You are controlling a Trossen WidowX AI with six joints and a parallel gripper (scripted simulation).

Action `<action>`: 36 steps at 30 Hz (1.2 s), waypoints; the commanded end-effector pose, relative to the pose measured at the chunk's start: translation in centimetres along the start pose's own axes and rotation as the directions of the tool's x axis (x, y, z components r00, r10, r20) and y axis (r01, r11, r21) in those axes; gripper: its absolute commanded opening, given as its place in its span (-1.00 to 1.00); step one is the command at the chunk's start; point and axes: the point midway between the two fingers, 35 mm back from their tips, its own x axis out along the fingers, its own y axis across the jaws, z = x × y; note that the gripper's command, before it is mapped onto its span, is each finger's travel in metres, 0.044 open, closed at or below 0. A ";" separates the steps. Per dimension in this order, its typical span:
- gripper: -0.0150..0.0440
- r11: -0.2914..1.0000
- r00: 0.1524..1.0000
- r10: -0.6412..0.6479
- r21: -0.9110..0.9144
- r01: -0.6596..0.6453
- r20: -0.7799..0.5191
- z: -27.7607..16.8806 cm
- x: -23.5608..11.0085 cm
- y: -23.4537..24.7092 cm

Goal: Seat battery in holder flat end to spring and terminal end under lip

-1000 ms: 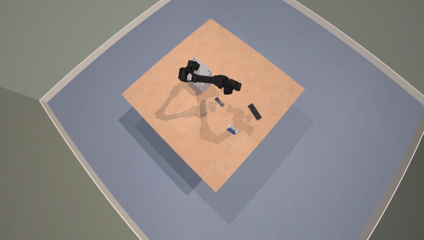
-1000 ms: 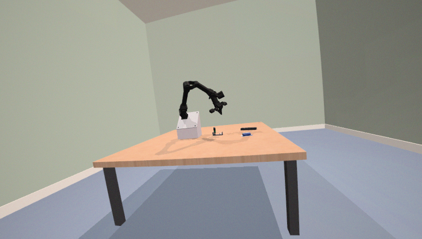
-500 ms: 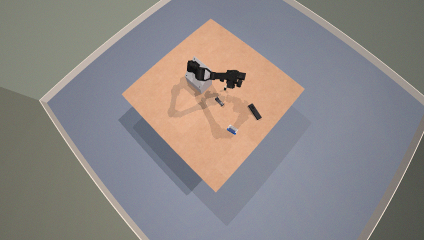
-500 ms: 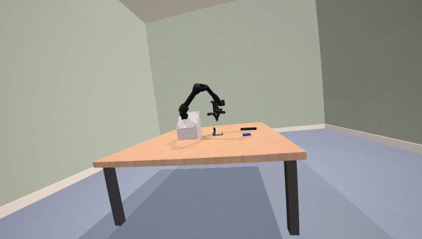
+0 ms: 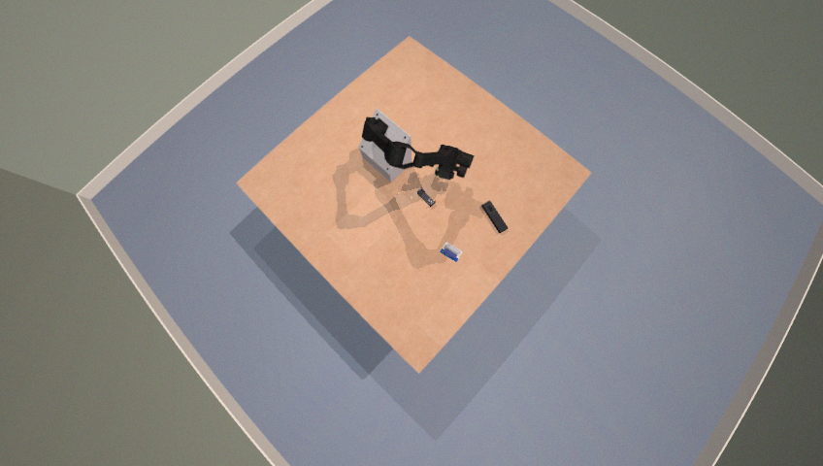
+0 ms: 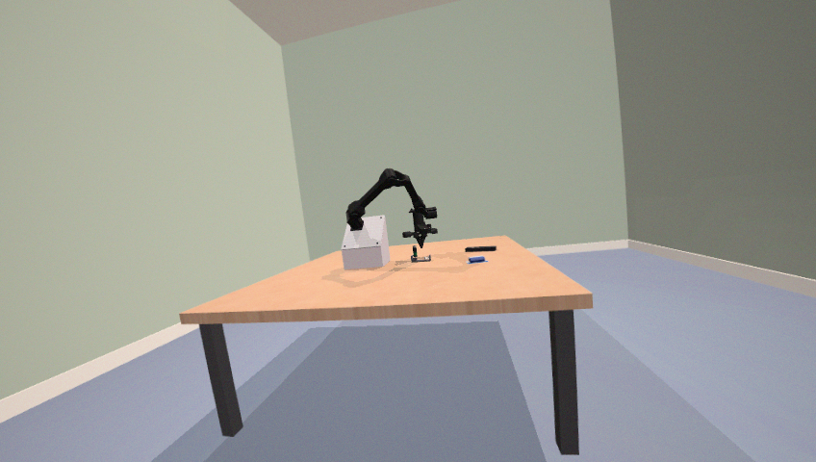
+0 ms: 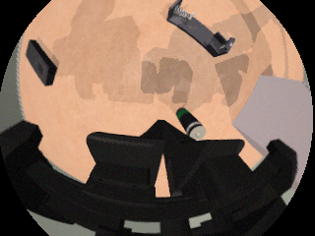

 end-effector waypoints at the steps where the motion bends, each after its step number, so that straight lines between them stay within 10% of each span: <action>1: -0.49 1.000 1.000 -0.001 -0.004 0.001 0.004 0.0 0.3 -0.5; 36: -0.49 1.000 1.000 -0.003 -0.006 0.003 0.005 0.0 0.4 -6.1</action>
